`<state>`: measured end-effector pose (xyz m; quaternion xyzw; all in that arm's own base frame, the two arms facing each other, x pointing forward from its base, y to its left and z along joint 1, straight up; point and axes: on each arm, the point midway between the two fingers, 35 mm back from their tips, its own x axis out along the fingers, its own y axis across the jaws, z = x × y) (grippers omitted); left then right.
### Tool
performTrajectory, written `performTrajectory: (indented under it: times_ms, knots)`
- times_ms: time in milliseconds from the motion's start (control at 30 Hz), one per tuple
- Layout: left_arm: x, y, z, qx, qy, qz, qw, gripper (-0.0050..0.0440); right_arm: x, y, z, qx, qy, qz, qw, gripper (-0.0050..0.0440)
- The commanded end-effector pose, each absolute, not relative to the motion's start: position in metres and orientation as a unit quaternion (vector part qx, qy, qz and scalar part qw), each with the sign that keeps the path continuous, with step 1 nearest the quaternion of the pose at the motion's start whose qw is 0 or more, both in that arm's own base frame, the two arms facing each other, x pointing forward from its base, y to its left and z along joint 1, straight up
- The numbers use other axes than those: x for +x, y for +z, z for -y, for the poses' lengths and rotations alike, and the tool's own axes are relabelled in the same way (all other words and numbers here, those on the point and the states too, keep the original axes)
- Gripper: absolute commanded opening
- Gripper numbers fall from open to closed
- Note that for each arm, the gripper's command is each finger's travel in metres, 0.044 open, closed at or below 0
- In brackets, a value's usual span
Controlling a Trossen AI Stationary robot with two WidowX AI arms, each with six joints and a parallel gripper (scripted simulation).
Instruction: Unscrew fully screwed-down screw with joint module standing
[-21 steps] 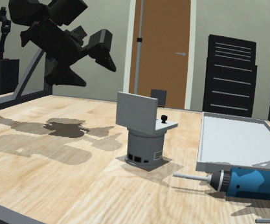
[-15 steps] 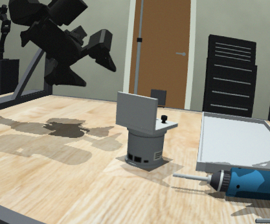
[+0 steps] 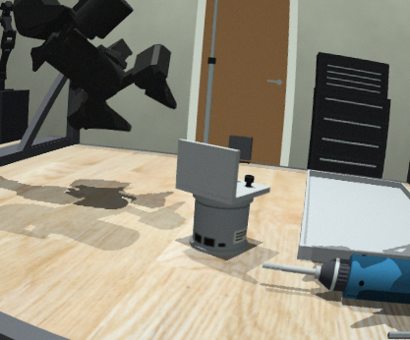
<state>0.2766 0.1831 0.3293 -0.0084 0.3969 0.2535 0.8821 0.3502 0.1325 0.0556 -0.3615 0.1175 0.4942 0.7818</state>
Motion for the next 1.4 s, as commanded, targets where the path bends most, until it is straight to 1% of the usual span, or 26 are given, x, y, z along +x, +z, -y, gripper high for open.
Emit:
performTrajectory:
  times_ms: [0,333,400,633,900,967,1133,1367]
  knots:
    - [0.272,0.332,-0.179,-0.009,0.256,-0.387,0.886,0.0440,0.353,0.065,-0.127,-0.359,0.476,-0.112,0.795,0.0440]
    - [0.245,0.299,-0.158,-0.023,0.255,-0.368,0.894,0.0440,0.362,0.072,-0.071,-0.238,0.314,-0.161,0.905,0.0440]
    - [0.245,0.299,-0.158,-0.023,0.255,-0.368,0.894,0.0440,0.362,0.072,-0.071,-0.238,0.314,-0.161,0.905,0.0440]
    - [0.226,0.275,-0.144,-0.033,0.257,-0.356,0.898,0.0440,0.371,0.081,-0.037,-0.159,0.200,-0.176,0.951,0.0440]
    - [0.196,0.240,-0.122,-0.047,0.262,-0.336,0.903,0.0440,0.387,0.097,-0.002,-0.069,0.075,-0.185,0.978,0.0440]
    - [0.196,0.240,-0.122,-0.047,0.262,-0.336,0.903,0.0440,0.387,0.097,-0.002,-0.069,0.075,-0.185,0.978,0.0440]
    - [0.168,0.203,-0.102,-0.062,0.264,-0.325,0.906,0.0440,0.394,0.099,0.016,-0.016,0.006,-0.198,0.980,0.0440]
    - [0.142,0.165,-0.081,-0.077,0.266,-0.322,0.905,0.0440,0.396,0.102,0.023,0.003,-0.021,-0.199,0.980,0.0440]
